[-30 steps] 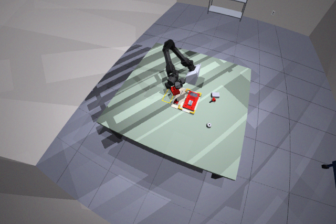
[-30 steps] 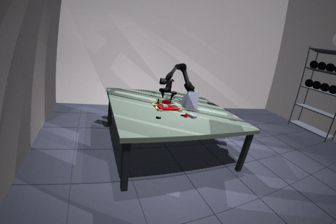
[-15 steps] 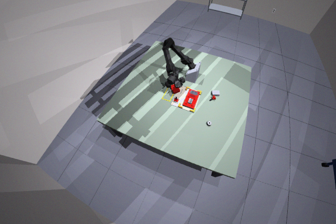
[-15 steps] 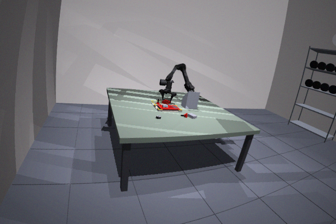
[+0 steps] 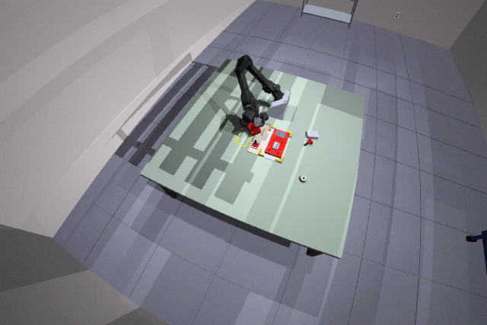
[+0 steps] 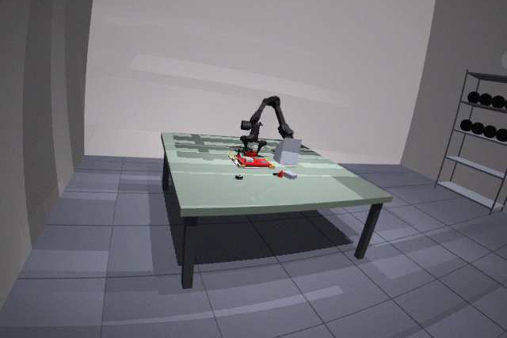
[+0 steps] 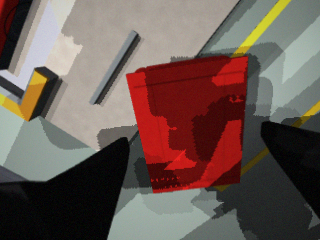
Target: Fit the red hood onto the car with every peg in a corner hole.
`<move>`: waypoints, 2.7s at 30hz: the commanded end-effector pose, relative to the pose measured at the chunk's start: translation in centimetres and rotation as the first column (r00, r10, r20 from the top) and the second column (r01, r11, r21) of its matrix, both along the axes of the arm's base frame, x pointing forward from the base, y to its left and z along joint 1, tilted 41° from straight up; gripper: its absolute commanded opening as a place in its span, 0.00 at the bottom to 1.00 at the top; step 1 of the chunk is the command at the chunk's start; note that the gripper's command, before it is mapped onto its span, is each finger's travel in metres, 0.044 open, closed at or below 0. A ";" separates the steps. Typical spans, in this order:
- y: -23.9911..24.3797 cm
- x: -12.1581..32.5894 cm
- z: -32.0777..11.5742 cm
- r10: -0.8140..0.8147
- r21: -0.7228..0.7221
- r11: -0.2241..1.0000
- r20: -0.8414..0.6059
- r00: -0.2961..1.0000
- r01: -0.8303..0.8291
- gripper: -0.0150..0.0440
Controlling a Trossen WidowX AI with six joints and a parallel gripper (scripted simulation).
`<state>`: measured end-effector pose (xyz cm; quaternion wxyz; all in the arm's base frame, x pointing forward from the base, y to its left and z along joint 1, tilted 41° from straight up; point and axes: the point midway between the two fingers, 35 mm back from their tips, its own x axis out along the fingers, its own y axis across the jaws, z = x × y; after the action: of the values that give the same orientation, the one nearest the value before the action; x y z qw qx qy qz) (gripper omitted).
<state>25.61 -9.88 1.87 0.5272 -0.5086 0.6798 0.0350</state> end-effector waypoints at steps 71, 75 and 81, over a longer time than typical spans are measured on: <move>4.0 -0.4 4.6 0.001 -0.001 1.000 0.000 1.000 -0.001 0.25; 4.8 -0.4 5.5 0.001 0.000 1.000 0.000 1.000 -0.001 0.25; 5.2 -0.5 6.0 0.001 0.000 1.000 0.000 1.000 -0.001 0.25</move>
<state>25.02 -4.83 7.44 0.5230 -0.5105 0.6814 0.0385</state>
